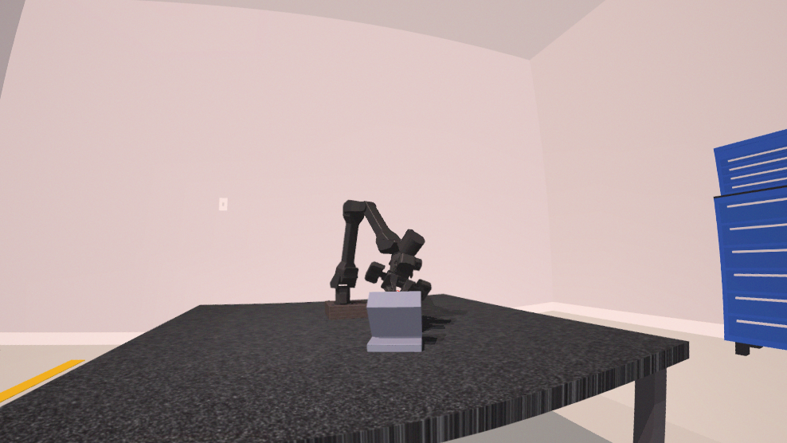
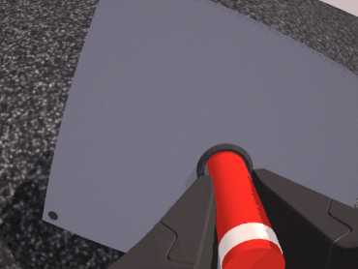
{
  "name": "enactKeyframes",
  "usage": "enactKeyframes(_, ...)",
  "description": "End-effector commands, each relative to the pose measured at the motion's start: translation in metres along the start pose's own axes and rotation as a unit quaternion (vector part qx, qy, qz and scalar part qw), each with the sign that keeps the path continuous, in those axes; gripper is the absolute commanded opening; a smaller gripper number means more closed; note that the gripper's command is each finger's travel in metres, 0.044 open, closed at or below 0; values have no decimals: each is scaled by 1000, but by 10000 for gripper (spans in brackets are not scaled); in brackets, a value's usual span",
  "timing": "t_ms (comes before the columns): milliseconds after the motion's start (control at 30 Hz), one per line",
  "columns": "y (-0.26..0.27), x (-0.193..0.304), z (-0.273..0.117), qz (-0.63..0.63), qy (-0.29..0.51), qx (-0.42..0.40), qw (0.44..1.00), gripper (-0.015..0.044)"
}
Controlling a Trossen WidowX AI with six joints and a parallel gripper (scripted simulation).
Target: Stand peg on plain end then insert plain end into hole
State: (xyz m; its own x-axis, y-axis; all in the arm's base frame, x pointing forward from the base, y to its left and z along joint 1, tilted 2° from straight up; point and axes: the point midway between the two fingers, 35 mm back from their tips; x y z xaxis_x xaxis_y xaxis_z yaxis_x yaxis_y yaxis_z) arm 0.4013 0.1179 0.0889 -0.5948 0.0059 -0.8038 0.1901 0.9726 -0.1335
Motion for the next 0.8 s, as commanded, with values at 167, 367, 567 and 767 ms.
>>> enactKeyframes(167,0,0,0,0,0,0,1000,105)
enactKeyframes(367,0,0,0,0,0,0,1000,262)
enactKeyframes(567,1,0,-3,0,0,0,1000,420)
enactKeyframes(767,2,-1,-13,0,2,0,1000,440)
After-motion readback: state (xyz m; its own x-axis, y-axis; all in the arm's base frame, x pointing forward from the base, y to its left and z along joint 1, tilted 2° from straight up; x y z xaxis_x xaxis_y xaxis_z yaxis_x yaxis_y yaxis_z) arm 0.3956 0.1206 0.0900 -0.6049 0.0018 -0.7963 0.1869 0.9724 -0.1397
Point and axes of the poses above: the point midway between the two fingers, 35 mm back from their tips, its own z axis out along the fingers, its own y axis across the jaws, x = y × z, and after that the axes turned 15 degrees about z, right-handed
